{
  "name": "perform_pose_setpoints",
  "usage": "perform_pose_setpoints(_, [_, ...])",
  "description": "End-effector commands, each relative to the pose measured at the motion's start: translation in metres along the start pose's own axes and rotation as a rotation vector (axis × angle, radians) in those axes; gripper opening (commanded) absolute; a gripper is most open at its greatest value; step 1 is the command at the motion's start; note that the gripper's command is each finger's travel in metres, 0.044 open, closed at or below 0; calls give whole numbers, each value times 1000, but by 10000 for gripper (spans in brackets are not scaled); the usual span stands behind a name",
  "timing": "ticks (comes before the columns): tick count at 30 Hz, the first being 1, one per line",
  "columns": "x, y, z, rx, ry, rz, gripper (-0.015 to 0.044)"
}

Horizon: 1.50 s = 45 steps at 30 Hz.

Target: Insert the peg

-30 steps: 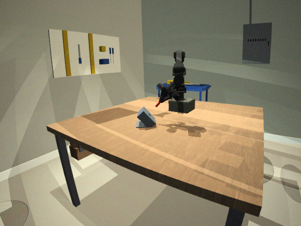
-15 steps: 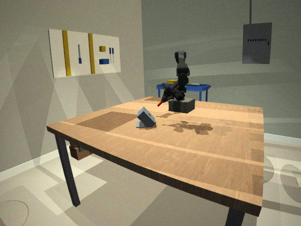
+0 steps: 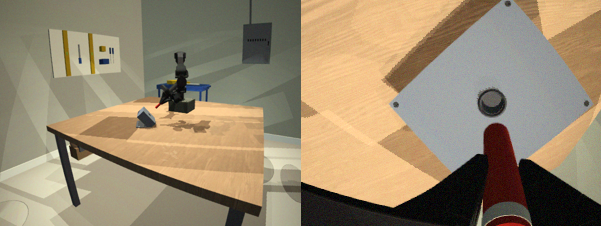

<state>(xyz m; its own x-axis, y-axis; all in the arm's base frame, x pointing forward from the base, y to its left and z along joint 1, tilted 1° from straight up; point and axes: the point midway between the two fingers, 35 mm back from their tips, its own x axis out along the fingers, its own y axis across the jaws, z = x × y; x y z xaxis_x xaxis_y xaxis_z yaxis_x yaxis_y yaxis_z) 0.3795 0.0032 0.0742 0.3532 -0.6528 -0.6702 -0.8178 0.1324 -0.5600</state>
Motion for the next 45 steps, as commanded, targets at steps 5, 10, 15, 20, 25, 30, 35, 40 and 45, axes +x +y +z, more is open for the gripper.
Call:
perform_pose_setpoints(5, [15,3,2,-28,12,-9,0])
perform_pose_setpoints(10, [23,3,3,-38,15,-19,0])
perform_pose_setpoints(15, [27,3,4,-39,17,-25,0])
perform_pose_setpoints(20, [29,4,4,-25,19,-29,0])
perform_pose_setpoints(25, [30,3,4,-24,19,-29,0])
perform_pose_setpoints(30, [35,3,4,-22,19,-29,0])
perform_pose_setpoints(35, [42,1,4,-21,20,-29,0])
perform_pose_setpoints(40, [48,1,4,-21,20,-30,0])
perform_pose_setpoints(45, [52,3,4,-21,20,-30,0])
